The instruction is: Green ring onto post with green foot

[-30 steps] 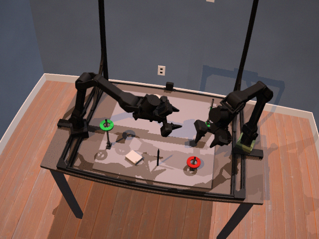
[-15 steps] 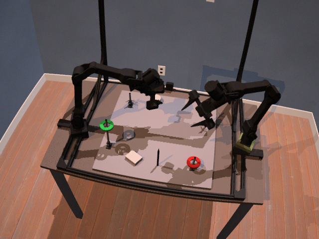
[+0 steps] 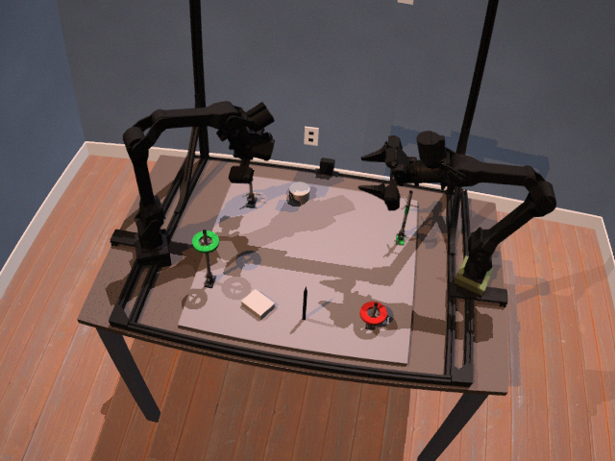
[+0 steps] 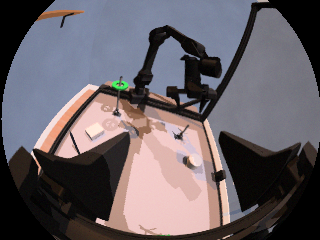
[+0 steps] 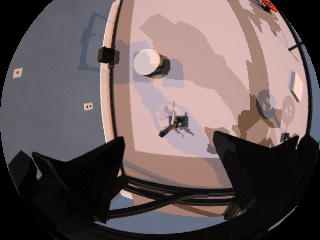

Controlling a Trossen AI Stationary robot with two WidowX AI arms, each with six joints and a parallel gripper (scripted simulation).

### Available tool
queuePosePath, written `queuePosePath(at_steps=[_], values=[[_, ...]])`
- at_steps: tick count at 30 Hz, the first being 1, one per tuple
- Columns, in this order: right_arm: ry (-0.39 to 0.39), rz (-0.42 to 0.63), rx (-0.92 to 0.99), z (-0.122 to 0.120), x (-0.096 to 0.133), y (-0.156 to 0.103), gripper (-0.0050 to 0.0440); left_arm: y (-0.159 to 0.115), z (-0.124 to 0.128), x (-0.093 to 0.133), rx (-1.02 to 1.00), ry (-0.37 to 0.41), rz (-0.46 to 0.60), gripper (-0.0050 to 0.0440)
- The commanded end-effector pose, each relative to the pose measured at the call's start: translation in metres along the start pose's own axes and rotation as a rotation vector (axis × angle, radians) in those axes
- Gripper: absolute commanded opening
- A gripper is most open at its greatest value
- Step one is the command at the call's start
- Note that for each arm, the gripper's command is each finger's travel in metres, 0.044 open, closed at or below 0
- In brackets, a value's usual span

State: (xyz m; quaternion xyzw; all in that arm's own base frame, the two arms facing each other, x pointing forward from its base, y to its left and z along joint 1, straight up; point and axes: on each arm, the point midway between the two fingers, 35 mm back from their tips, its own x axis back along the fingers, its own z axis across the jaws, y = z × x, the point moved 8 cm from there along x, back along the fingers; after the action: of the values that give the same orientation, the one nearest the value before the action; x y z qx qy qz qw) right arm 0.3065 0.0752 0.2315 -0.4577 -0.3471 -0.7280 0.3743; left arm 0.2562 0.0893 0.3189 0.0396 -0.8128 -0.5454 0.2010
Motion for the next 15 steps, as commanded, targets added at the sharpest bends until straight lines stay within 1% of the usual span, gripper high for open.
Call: queuePosePath(at_steps=[1, 6, 8, 10, 11, 15], values=[[-0.112, 0.081, -0.004, 0.005, 0.01, -0.048, 0.04, -0.015, -0.029, 0.013, -0.159, -0.136, -0.09, 0.04], [-0.249, 0.142, 0.011, 0.004, 0.023, -0.095, 0.04, -0.031, -0.058, 0.032, -0.306, -0.281, -0.209, 0.04], [-0.249, 0.142, 0.011, 0.004, 0.023, -0.095, 0.04, -0.031, -0.058, 0.032, -0.306, -0.281, -0.209, 0.04], [-0.325, 0.168, 0.021, -0.001, 0.031, -0.113, 0.04, -0.037, -0.067, 0.041, -0.357, -0.335, -0.261, 0.04], [-0.342, 0.171, 0.025, -0.002, 0.033, -0.118, 0.04, -0.039, -0.07, 0.043, -0.371, -0.351, -0.276, 0.04], [-0.347, 0.171, 0.026, -0.003, 0.033, -0.119, 0.04, -0.039, -0.07, 0.044, -0.375, -0.355, -0.28, 0.04]])
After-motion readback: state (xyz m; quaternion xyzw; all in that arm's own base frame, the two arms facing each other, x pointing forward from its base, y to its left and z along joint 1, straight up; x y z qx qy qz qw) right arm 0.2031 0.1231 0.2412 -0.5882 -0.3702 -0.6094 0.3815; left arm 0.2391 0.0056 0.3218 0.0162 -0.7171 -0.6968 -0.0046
